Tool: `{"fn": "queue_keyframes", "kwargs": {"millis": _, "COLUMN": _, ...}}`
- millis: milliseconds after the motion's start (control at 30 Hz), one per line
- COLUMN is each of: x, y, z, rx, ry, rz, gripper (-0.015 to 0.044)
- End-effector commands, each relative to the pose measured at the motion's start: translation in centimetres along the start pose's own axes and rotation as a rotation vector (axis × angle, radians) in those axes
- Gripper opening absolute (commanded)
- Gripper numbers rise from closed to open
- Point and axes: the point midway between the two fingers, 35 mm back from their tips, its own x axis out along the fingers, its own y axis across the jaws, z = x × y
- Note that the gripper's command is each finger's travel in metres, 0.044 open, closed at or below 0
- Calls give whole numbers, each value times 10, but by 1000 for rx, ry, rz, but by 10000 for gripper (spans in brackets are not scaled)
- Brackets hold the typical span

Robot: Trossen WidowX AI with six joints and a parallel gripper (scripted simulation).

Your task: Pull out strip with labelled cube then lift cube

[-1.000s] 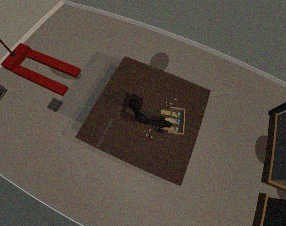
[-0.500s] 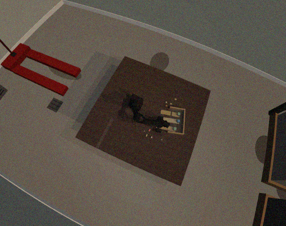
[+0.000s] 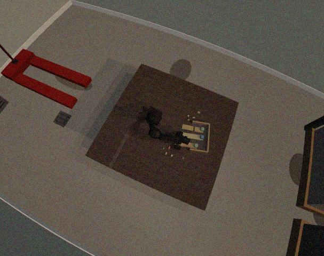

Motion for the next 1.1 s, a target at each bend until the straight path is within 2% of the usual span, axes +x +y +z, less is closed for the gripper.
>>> {"fn": "queue_keyframes", "kwargs": {"millis": 0, "x": 7, "y": -1, "z": -13, "rx": -4, "ry": 25, "rz": 6, "gripper": 0}}
{"fn": "queue_keyframes", "kwargs": {"millis": 1067, "x": 6, "y": -2, "z": -61, "rx": -6, "ry": 28, "rz": 6, "gripper": 0}}
